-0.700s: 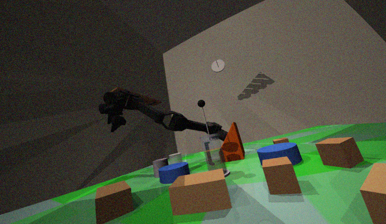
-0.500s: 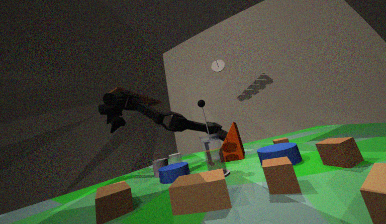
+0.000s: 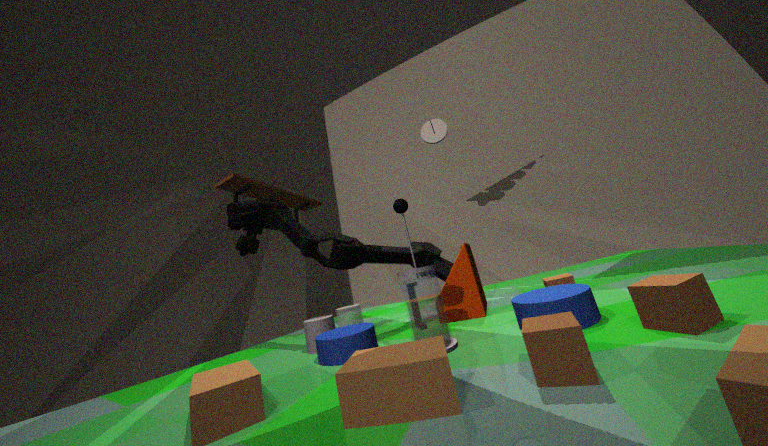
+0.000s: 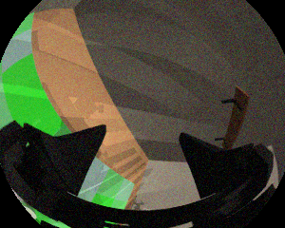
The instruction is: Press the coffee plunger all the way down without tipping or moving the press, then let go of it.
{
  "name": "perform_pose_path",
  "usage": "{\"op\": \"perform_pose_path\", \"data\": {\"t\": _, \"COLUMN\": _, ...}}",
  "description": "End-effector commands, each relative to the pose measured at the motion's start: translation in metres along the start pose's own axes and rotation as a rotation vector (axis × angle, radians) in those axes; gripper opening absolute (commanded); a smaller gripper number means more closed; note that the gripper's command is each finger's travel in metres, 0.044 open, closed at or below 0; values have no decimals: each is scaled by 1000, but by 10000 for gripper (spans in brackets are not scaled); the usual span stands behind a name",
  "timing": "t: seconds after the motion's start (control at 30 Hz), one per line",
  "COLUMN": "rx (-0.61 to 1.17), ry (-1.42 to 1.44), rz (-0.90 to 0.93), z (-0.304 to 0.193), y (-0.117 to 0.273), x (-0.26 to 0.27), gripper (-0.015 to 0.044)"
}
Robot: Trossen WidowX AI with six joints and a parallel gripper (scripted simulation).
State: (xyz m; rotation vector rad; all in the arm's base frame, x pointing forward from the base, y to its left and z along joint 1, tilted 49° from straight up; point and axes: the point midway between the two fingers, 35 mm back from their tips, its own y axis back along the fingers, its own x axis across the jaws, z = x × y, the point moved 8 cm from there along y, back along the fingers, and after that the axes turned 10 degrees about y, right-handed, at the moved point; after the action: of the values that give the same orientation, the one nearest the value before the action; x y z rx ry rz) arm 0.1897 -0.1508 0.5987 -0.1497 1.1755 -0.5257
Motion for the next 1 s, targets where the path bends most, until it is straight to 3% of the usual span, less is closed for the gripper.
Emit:
{"op": "perform_pose_path", "data": {"t": 0.0, "rx": 37, "ry": -98, "rz": -122, "z": -30, "y": -10, "x": -25, "gripper": 440}}
{"op": "perform_pose_path", "data": {"t": 0.23, "rx": 133, "ry": -286, "rz": -439, "z": -103, "y": -15, "x": -84, "gripper": 440}}
{"op": "perform_pose_path", "data": {"t": 0.5, "rx": 188, "ry": -357, "rz": -640, "z": -145, "y": -5, "x": -113, "gripper": 440}}
{"op": "perform_pose_path", "data": {"t": 0.97, "rx": 407, "ry": -495, "rz": -1286, "z": -263, "y": 78, "x": -174, "gripper": 440}}
